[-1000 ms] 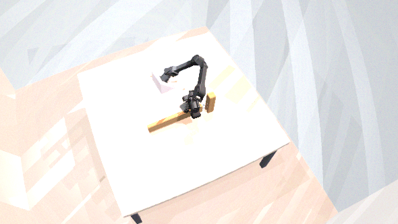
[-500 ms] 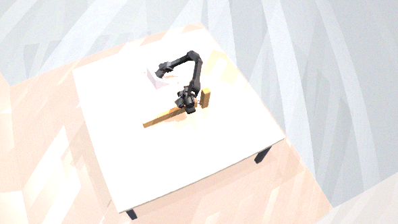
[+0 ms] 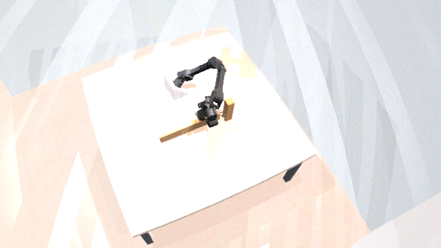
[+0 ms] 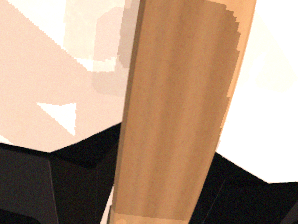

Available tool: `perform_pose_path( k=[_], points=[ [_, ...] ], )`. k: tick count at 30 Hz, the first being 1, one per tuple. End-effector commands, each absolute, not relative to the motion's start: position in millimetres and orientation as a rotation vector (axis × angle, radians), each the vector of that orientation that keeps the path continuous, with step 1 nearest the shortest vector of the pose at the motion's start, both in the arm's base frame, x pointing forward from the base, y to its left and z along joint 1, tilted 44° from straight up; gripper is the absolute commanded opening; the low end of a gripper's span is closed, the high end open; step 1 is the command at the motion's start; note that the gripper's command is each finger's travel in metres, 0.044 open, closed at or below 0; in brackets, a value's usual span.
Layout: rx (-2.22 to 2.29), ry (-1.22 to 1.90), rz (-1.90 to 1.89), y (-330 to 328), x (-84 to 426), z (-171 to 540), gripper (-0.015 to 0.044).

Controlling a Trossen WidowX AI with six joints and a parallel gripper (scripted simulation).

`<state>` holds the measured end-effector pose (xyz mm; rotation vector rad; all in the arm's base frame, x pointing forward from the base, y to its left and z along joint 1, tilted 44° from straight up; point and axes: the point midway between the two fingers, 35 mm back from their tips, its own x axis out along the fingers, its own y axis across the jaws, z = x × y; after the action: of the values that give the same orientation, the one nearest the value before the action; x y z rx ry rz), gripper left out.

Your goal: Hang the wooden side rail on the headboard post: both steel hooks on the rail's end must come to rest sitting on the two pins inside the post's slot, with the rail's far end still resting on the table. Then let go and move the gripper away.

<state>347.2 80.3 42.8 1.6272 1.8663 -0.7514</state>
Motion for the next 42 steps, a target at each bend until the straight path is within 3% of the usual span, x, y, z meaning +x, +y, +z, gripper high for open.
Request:
perform_pose_path(
  k=[1,42],
  points=[
    [1.643,1.847,-0.741,77.7,351.8,49.7,0.0],
    [1.644,1.847,-0.741,81.8,349.3,51.9,0.0]
  ],
)
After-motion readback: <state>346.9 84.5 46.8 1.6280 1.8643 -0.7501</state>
